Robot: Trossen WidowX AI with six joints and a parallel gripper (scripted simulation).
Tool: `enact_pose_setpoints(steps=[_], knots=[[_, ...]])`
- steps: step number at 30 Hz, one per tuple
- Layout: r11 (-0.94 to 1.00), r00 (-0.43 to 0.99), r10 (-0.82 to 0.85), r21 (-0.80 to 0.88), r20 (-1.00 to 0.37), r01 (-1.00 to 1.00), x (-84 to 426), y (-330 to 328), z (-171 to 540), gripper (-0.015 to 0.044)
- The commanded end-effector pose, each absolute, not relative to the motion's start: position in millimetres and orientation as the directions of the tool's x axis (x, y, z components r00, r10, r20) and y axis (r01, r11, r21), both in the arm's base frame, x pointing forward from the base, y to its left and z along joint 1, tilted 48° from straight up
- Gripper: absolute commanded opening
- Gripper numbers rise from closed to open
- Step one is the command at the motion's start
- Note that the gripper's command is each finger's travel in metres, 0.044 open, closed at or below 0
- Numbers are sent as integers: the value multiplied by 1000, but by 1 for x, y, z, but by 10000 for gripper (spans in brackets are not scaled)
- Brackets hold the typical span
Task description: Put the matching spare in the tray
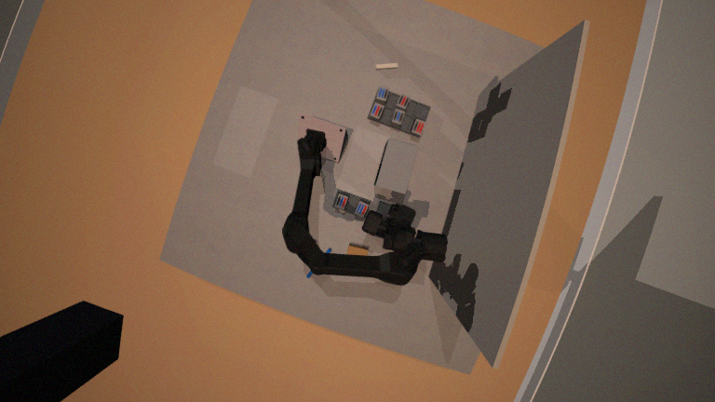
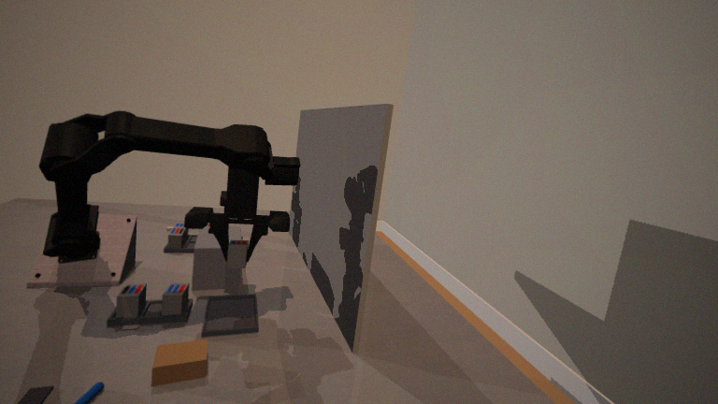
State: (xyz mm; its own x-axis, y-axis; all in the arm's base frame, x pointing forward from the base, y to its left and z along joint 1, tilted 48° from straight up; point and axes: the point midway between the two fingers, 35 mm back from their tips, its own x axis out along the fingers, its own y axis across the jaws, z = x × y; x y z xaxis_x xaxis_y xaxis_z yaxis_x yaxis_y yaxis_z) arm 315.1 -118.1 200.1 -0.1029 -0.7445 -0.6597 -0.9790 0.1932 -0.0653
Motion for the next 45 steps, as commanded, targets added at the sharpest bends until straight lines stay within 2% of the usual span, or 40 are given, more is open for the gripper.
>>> enact_pose_setpoints(steps=[1, 45], knots=[[190, -101, -747, -65, -657, -980, 315, -121, 199, 0], [196, -104, -741, -65, -664, -978, 314, -146, 175, 0]])
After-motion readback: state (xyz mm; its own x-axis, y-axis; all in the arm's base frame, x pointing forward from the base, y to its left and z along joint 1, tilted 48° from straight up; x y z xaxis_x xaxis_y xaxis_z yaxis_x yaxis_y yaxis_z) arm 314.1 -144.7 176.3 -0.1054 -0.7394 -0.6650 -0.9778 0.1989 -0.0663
